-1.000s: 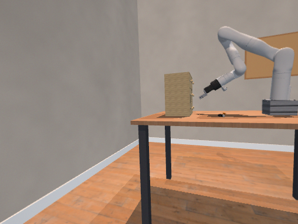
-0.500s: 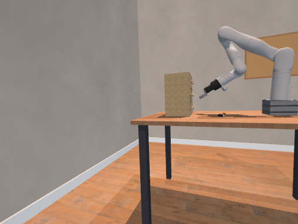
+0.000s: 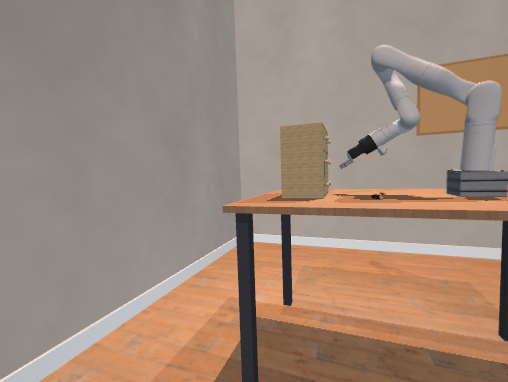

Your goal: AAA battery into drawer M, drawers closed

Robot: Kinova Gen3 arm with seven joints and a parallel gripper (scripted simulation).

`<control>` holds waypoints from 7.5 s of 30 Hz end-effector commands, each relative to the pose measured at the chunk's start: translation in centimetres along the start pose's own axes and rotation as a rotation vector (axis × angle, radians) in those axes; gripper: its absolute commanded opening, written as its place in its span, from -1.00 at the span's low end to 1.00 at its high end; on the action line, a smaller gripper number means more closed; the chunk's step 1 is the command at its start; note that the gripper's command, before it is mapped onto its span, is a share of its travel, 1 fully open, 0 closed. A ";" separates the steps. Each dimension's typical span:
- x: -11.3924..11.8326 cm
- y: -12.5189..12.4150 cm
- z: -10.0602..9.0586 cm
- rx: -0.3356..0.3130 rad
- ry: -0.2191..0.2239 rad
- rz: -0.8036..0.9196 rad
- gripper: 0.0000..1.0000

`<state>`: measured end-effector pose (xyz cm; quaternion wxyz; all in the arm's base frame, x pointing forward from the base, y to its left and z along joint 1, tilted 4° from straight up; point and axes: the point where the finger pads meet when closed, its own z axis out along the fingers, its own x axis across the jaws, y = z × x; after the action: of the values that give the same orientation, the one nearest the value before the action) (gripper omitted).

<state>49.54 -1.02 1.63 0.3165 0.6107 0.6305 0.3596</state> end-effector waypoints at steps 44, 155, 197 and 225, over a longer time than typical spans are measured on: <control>0.0 0.1 0.0 -0.001 0.000 0.000 1.00; 0.0 1.8 -3.7 0.344 0.000 0.000 1.00; 0.0 3.2 -6.7 0.634 0.000 0.000 1.00; 0.0 4.1 -8.7 0.822 0.000 0.000 1.00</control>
<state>44.31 -1.68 9.70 0.0472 0.6868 0.7211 0.0787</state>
